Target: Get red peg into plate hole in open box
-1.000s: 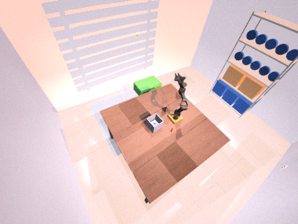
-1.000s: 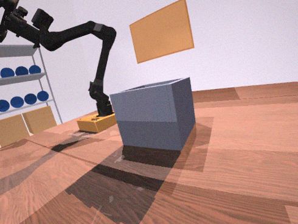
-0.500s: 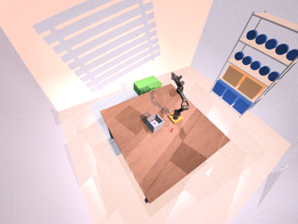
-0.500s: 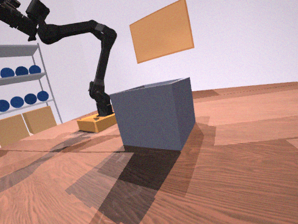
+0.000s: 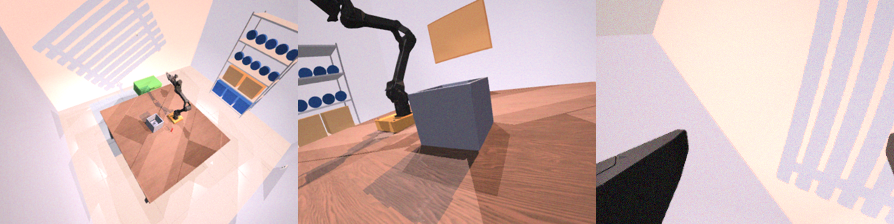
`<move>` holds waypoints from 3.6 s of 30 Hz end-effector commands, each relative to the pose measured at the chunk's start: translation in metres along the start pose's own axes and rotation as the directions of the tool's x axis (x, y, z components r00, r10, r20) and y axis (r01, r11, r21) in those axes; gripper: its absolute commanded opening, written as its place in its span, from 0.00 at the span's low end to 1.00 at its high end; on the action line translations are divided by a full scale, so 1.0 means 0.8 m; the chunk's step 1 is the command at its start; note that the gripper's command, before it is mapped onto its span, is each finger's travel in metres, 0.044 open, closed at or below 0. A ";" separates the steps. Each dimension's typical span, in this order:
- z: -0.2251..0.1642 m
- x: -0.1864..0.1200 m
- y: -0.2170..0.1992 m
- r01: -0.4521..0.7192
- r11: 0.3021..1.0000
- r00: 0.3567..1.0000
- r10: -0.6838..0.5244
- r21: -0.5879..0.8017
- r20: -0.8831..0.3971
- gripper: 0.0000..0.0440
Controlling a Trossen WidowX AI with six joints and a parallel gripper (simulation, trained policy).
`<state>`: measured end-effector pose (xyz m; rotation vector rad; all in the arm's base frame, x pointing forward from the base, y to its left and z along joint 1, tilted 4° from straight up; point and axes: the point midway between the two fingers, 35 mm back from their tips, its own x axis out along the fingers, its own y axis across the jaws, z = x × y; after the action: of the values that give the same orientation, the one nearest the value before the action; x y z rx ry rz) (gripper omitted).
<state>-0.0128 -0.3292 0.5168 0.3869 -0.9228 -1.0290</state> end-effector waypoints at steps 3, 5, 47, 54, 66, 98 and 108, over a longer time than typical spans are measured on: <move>-0.030 0.006 0.052 -0.051 0.990 0.995 0.061 0.133 -0.077 1.00; -0.040 0.007 0.064 -0.057 0.983 0.992 0.076 0.176 -0.103 1.00; -0.252 -0.085 0.243 0.423 0.599 0.675 0.292 0.680 -0.677 1.00; -0.283 -0.117 0.262 0.554 0.538 0.570 0.311 0.635 -0.760 1.00; -0.328 -0.183 0.287 0.743 0.465 0.362 0.326 0.482 -0.873 0.99; -0.397 -0.392 0.294 0.866 0.484 -0.248 0.207 -0.121 -0.946 0.98; -0.407 -0.470 0.269 0.773 0.537 -0.445 0.078 -0.339 -0.892 0.99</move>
<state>0.3022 0.0424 0.3167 2.0676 0.6917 -0.5625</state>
